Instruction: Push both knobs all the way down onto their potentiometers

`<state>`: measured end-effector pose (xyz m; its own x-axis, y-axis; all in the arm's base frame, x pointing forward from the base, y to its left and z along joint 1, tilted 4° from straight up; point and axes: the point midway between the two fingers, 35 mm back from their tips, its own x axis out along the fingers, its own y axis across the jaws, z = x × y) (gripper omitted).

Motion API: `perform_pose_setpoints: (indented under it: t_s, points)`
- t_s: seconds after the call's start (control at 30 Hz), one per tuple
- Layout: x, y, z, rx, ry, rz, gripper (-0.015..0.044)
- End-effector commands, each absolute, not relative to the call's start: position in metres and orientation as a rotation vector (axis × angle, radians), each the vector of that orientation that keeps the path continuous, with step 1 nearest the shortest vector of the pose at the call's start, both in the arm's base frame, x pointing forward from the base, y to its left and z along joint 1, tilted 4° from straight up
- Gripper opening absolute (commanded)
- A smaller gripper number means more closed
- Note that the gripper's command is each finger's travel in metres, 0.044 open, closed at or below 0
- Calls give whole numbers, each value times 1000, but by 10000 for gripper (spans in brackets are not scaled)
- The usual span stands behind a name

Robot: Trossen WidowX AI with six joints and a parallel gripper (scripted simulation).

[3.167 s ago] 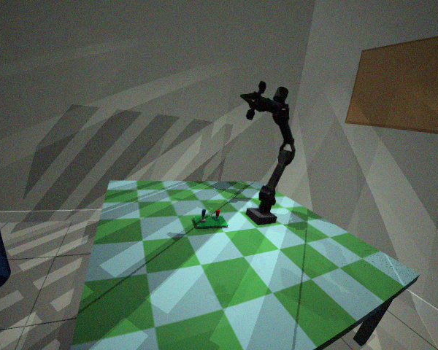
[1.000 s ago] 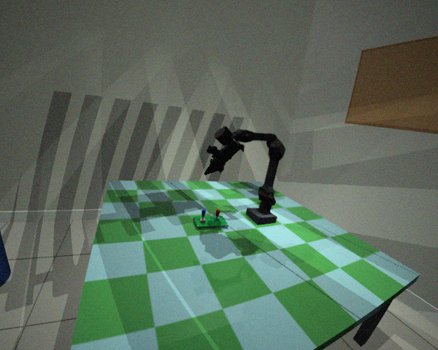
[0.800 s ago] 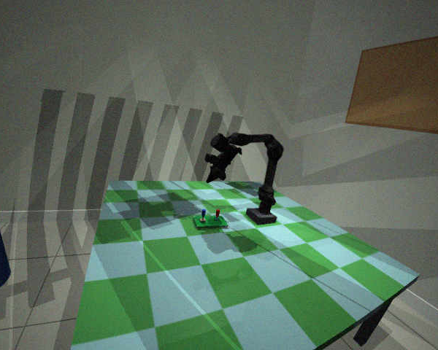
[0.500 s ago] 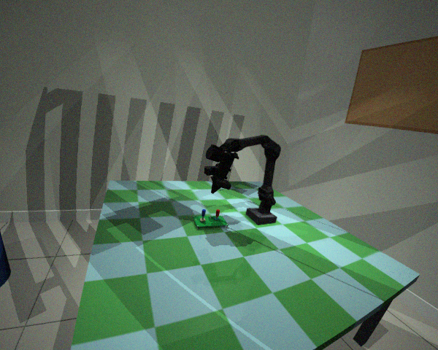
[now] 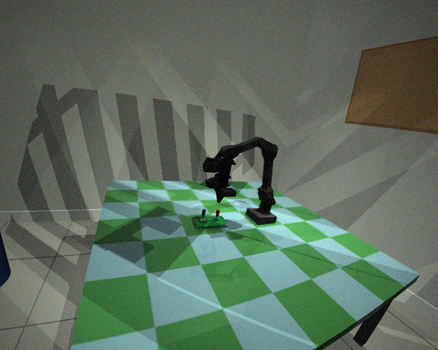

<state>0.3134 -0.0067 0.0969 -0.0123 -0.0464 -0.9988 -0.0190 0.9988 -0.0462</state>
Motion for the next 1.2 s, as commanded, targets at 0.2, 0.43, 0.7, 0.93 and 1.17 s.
perform_pose_setpoints:
  t_s: [0.2,0.43,0.7,0.93,1.17]
  points:
    - [309,-7,81,-51,1606,-12,0]
    - [309,-7,70,-51,1606,-12,0]
    - [308,-7,61,-51,1606,-12,0]
    - [308,-7,62,-51,1606,-12,0]
    - [308,-7,60,-51,1606,-12,0]
